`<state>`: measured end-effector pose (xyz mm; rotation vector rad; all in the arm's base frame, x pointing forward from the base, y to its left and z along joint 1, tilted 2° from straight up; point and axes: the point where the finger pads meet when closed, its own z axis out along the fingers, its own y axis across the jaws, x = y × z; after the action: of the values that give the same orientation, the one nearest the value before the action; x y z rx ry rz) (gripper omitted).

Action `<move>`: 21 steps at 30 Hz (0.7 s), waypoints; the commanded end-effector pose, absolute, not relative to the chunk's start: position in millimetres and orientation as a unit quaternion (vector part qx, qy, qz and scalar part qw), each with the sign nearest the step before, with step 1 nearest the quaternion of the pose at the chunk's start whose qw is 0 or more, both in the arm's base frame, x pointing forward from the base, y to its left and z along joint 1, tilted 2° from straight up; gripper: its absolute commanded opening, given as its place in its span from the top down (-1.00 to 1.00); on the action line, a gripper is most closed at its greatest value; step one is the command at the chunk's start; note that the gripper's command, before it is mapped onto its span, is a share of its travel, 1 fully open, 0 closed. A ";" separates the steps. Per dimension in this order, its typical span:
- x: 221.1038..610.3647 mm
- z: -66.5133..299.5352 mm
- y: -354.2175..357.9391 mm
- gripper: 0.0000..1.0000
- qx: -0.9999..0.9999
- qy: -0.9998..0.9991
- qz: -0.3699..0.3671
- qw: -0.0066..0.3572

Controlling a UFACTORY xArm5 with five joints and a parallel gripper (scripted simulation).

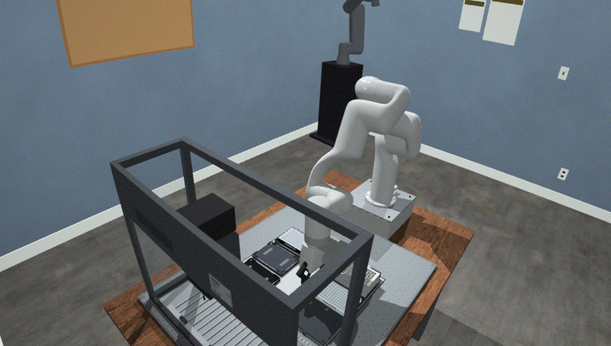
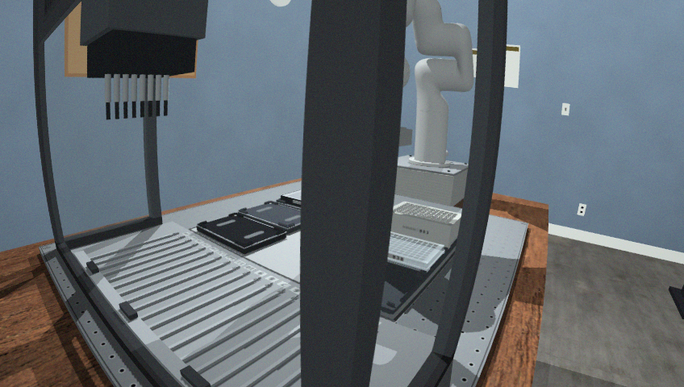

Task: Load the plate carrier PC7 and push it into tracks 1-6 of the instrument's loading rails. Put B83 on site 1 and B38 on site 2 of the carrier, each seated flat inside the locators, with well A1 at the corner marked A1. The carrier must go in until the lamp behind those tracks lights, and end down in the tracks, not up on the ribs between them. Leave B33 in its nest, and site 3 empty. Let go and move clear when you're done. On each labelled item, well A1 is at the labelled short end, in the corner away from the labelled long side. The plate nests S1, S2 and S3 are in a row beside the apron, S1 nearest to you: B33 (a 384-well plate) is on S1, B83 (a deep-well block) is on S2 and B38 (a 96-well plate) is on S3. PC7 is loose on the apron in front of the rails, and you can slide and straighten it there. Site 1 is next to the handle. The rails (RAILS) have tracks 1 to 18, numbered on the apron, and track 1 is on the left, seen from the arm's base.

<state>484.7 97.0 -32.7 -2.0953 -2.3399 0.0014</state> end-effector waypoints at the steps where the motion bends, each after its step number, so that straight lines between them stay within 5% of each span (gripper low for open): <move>1: 486.0 -24.1 97.5 -1.00 -0.667 -0.745 0.007 -0.012; 21: 485.9 5.9 98.3 -1.00 -0.667 -0.745 0.007 -0.012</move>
<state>484.6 97.9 -1.0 -2.0954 -2.3400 0.0013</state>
